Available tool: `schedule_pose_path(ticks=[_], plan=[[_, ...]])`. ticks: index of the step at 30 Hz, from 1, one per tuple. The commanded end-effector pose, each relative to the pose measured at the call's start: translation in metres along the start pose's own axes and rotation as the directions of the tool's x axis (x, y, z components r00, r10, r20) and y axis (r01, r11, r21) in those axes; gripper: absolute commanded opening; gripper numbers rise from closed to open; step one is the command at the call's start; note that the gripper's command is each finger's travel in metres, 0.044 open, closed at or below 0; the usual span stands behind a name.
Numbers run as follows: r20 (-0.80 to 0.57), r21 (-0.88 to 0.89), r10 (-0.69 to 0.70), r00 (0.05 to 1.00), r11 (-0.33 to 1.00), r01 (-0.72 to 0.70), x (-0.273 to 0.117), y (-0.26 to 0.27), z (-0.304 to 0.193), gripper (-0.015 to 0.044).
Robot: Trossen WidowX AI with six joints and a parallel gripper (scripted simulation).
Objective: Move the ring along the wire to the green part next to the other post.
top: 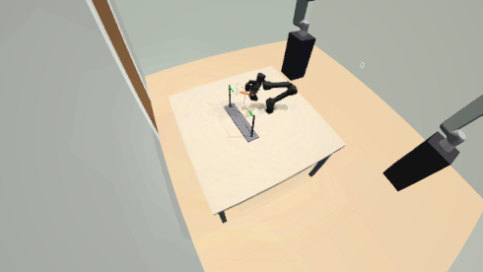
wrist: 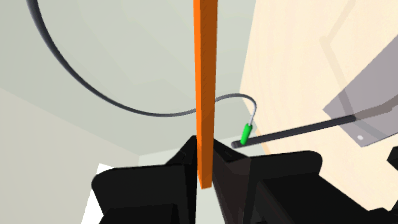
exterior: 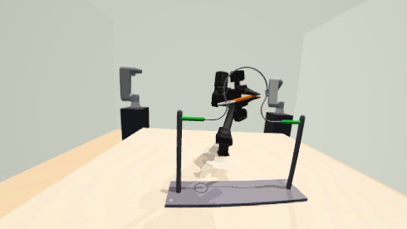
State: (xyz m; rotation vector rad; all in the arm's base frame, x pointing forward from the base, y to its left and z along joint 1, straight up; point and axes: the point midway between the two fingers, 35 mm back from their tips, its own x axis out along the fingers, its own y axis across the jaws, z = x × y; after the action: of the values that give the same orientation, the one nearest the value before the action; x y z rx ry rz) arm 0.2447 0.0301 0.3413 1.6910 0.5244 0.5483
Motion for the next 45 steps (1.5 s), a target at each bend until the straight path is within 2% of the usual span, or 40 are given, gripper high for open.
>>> schedule_pose_path(ticks=[1,19,45], plan=[[-0.006,0.050,0.025,1.000,0.998,-0.025,-0.001,0.012,0.000,-0.0150],[-0.008,0.028,-0.018,1.000,0.999,0.018,-0.003,0.025,0.003,-0.0150],[0.040,-0.225,-0.216,0.976,0.949,0.219,-0.003,0.016,0.003,-0.0150]])
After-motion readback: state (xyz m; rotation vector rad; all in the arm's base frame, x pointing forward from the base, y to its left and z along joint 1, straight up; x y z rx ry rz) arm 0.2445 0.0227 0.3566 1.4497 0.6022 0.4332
